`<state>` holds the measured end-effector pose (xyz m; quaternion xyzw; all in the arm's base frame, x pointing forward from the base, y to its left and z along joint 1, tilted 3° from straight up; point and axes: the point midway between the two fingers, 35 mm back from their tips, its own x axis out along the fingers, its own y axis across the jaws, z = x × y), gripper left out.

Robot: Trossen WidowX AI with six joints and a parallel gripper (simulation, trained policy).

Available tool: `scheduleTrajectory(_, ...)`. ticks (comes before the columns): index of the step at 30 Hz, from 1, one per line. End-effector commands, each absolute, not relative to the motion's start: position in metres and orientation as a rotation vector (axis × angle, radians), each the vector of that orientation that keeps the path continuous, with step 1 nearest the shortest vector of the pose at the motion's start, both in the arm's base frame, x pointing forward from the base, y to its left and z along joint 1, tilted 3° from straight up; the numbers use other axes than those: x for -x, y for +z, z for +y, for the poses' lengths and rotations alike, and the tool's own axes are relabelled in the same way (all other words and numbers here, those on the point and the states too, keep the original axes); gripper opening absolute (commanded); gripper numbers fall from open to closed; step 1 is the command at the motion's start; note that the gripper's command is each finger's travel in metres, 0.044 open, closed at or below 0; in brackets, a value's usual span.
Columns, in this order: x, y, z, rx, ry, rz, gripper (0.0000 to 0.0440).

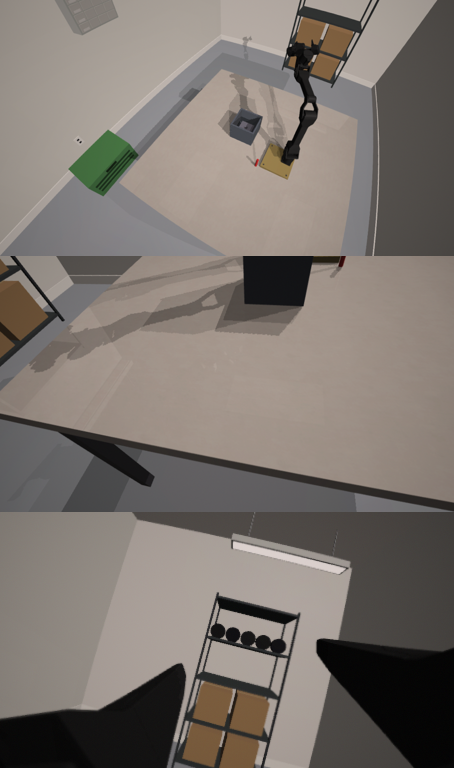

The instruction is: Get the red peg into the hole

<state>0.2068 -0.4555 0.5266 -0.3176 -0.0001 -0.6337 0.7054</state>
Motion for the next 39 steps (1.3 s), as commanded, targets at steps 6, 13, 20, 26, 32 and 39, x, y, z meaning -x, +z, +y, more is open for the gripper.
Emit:
scheduleTrajectory(6, -0.243, 0.528, -0.416, 0.495, -1.279, -0.101, 0.044)
scheduleTrajectory(13, -0.269, 0.525, -0.383, 0.33, -1.168, -0.159, 0.0439)
scheduleTrajectory(20, -0.292, 0.52, -0.348, 0.162, -1.056, -0.199, 0.0437)
scheduleTrajectory(26, -0.309, 0.514, -0.317, 0.018, -0.959, -0.216, 0.0435)
scheduleTrajectory(32, -0.323, 0.506, -0.285, -0.126, -0.863, -0.217, 0.0434)
scheduleTrajectory(39, -0.337, 0.493, -0.248, -0.291, -0.755, -0.195, 0.0433)
